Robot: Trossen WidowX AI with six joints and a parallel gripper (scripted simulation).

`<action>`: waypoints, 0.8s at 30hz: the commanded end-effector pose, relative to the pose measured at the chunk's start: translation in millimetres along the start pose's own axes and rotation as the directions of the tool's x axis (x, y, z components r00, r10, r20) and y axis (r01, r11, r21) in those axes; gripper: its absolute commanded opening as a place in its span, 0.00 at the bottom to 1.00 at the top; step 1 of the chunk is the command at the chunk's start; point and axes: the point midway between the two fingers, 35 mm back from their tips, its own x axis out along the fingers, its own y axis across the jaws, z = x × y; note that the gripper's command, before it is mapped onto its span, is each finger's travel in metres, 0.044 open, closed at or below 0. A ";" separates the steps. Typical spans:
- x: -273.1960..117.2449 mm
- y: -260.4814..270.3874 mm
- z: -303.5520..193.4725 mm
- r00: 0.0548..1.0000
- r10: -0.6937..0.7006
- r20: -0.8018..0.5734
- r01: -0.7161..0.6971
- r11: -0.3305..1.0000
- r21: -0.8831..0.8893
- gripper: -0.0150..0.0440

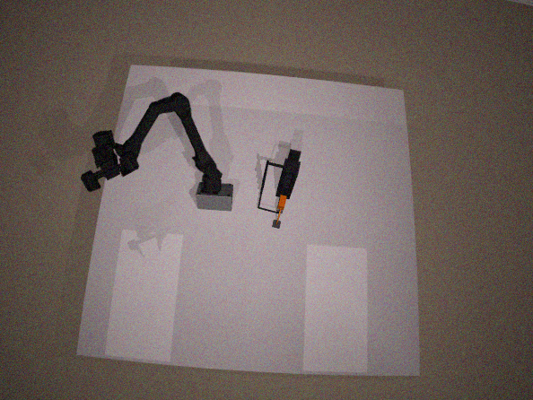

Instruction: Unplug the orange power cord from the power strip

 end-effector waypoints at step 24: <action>216.3 186.9 -196.7 0.737 0.373 -0.564 0.181 0.695 0.696 0.53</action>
